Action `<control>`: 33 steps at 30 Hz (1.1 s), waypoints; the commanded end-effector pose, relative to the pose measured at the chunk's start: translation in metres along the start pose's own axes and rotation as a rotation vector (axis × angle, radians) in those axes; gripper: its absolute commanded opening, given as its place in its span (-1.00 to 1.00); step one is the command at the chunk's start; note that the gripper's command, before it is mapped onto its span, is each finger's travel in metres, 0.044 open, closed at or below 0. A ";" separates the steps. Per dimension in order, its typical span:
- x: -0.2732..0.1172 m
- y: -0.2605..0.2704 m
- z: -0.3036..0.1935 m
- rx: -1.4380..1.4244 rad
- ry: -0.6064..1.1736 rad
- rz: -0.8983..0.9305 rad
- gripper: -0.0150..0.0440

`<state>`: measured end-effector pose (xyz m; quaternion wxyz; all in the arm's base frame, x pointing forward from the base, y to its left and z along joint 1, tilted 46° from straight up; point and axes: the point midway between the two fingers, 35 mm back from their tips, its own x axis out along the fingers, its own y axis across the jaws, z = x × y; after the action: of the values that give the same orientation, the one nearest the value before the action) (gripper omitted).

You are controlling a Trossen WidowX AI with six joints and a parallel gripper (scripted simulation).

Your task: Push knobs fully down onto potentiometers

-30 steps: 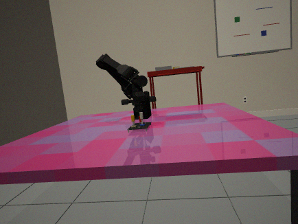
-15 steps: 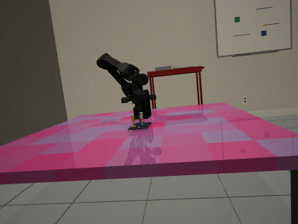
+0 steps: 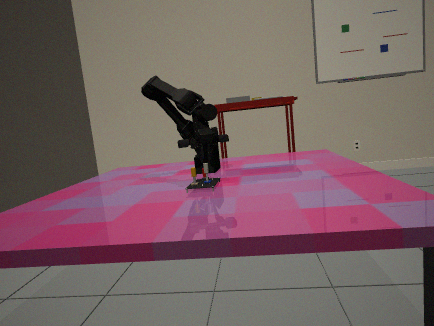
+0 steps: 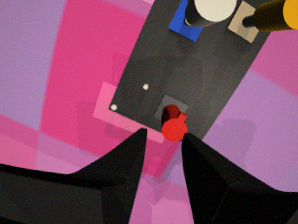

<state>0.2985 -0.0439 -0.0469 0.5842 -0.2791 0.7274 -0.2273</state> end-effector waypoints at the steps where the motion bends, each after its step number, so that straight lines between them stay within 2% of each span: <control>1: -0.017 0.003 0.012 0.035 -0.048 0.027 -0.40; 2: -0.018 0.002 0.014 0.059 -0.047 0.026 -0.49; 33: -0.048 -0.007 0.063 1.130 -0.005 -0.007 -0.49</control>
<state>0.3642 -0.0179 -0.0202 0.6502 0.0437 0.5209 -0.5513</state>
